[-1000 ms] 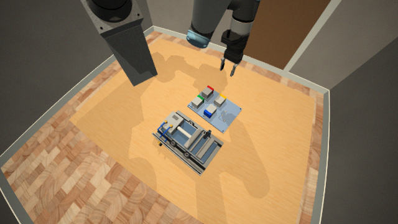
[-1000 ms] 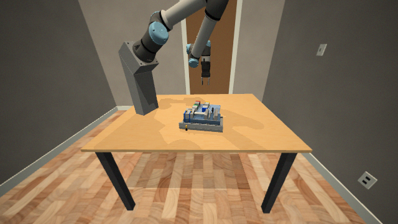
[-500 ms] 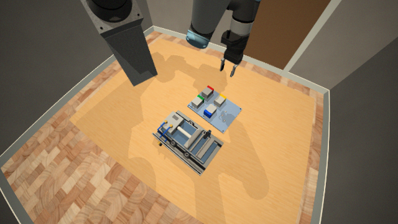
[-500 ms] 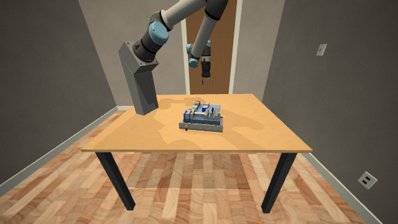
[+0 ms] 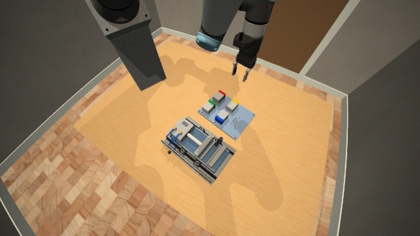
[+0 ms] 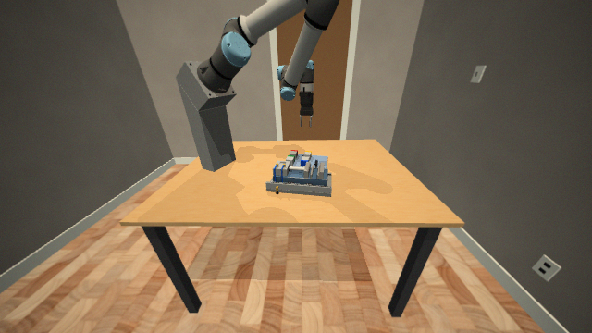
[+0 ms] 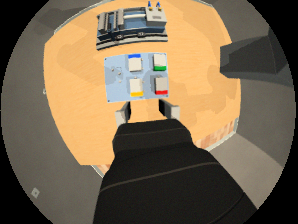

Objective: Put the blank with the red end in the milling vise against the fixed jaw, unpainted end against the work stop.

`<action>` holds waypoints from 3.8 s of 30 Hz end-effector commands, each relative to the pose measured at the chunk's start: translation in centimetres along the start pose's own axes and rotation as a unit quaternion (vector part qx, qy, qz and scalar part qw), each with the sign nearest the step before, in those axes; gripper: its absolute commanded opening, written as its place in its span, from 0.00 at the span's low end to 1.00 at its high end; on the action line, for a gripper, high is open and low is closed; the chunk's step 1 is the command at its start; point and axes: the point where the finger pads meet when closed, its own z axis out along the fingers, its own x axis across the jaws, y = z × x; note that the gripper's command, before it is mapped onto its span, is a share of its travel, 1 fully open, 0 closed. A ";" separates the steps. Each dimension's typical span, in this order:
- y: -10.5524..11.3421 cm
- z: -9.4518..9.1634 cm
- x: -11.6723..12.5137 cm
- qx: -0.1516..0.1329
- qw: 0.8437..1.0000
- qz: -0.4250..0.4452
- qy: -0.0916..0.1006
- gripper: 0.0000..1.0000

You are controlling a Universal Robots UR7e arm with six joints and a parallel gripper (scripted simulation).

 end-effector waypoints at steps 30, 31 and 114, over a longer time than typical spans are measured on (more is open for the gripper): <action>0.0 0.0 0.0 0.000 1.000 0.000 0.000 1.00; 0.0 0.0 0.0 0.000 1.000 0.000 0.000 1.00; 0.8 6.0 0.5 0.000 1.000 0.000 0.000 1.00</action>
